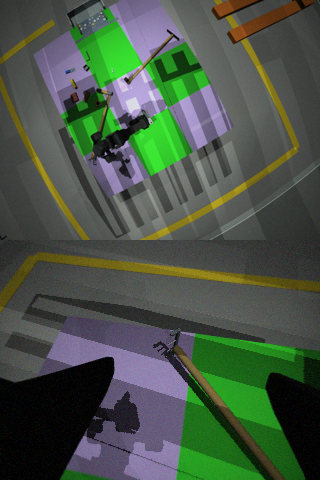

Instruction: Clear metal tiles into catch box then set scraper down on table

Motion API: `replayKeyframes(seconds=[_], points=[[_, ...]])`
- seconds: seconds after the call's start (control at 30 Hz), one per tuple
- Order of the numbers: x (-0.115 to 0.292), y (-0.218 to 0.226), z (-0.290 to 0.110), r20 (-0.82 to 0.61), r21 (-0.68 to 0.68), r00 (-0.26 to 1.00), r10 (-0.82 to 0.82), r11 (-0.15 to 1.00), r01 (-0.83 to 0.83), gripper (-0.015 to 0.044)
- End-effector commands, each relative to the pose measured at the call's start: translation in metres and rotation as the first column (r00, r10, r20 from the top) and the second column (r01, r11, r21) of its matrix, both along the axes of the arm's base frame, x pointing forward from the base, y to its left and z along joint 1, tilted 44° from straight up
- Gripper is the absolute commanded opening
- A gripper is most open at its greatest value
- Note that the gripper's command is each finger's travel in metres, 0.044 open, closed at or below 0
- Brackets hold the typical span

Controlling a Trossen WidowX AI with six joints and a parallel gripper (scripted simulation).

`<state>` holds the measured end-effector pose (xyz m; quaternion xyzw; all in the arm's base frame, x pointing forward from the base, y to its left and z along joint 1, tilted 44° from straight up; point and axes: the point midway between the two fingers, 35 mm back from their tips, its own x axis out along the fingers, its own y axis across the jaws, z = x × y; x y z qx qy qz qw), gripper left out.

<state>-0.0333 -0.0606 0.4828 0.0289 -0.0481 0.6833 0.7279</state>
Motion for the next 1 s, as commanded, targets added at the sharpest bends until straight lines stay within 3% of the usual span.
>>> replayKeyframes(seconds=[0.0, 0.17, 0.5, 0.97], points=[[0.001, 0.000, -0.001, 0.005, -0.002, 1.000, -0.004, 1.000, 0.004, 0.0440], [0.002, 0.000, 0.004, 0.013, 0.013, 1.000, -0.015, 1.000, 0.014, 0.0440], [0.018, 0.000, 0.067, 0.106, 0.229, 0.976, -0.189, 0.960, 0.161, 0.0440], [0.037, -0.019, 0.148, 0.119, 0.509, 0.881, -0.457, 0.790, 0.341, 0.0440]])
